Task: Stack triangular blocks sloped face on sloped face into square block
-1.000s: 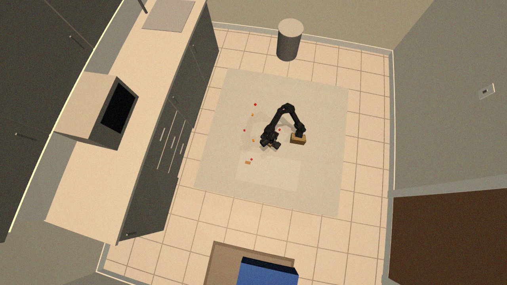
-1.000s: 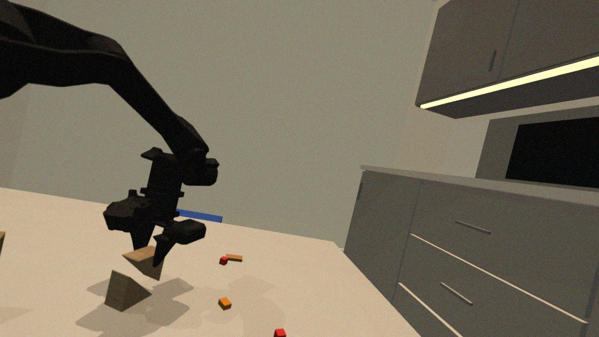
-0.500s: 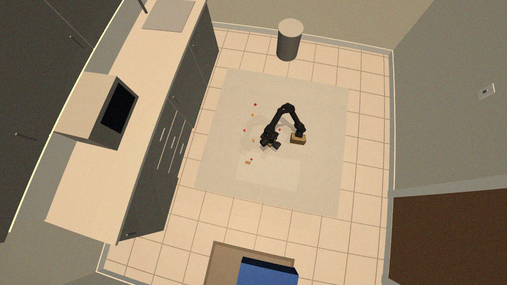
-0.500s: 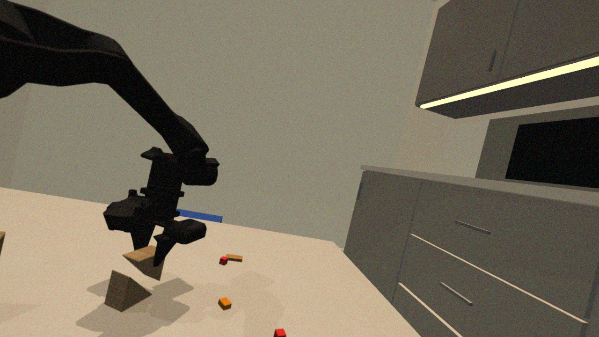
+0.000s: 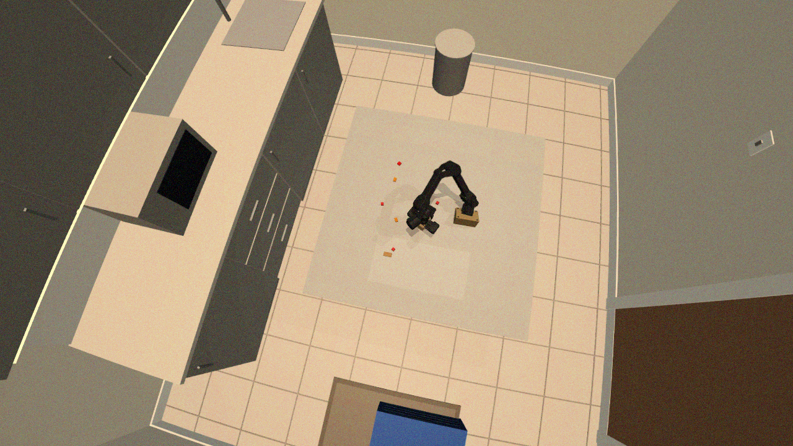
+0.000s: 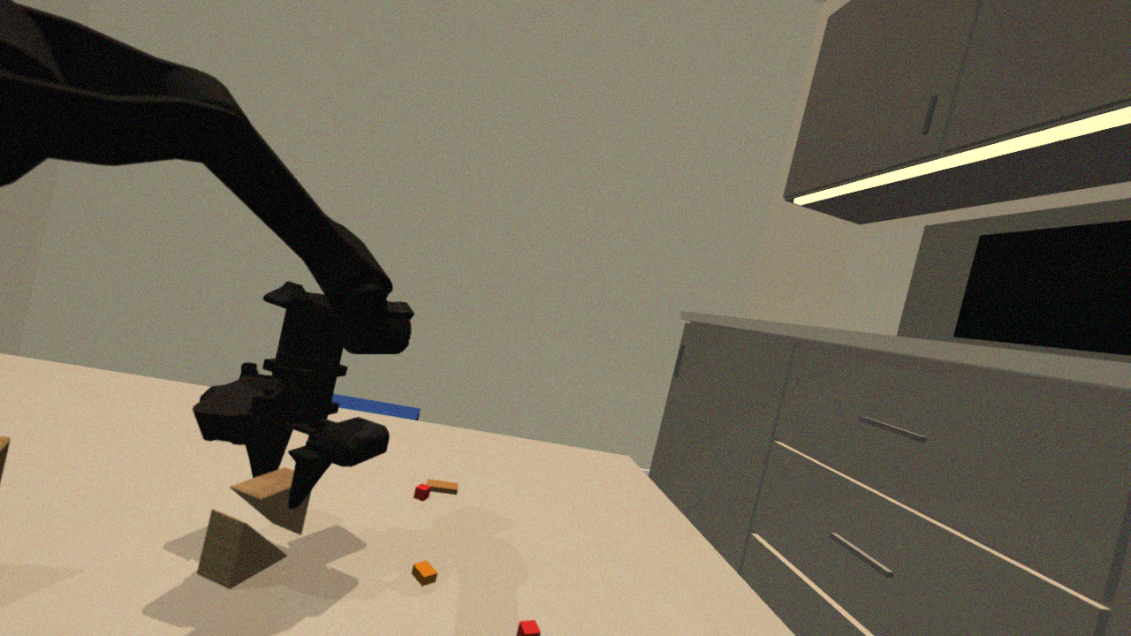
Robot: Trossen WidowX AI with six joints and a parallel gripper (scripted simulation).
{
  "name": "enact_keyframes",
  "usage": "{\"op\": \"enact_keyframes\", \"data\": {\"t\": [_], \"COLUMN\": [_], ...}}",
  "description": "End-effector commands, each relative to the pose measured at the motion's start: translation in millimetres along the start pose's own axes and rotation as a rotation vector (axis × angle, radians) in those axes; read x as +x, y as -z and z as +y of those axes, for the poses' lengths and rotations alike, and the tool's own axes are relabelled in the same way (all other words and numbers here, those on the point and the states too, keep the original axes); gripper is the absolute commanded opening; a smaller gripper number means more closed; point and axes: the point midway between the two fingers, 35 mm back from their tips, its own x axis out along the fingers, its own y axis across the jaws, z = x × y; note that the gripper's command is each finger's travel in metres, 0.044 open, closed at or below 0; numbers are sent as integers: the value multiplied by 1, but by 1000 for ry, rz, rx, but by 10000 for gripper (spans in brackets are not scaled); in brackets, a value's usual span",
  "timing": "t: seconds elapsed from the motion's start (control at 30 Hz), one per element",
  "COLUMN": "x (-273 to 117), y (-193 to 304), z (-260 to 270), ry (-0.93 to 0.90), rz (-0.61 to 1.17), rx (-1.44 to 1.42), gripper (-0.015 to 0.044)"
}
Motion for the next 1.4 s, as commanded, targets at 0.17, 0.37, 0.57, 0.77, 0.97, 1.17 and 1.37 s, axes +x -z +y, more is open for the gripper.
{"op": "enact_keyframes", "data": {"t": [0.17,0.37,0.57,0.77,0.97,1.17,1.37], "x": [6,10,13,16,17,17,17], "y": [-4,-6,-7,-9,-9,-9,-9], "z": [0,0,0,0,0,0,0], "ry": [-6,-6,-6,-7,-7,-7,-7], "rz": [-2,-3,-3,-3,-3,-3,-3], "rx": [-6,-6,-6,-6,-6,-6,-6], "gripper": [0,0,0,0,0,0,0]}}
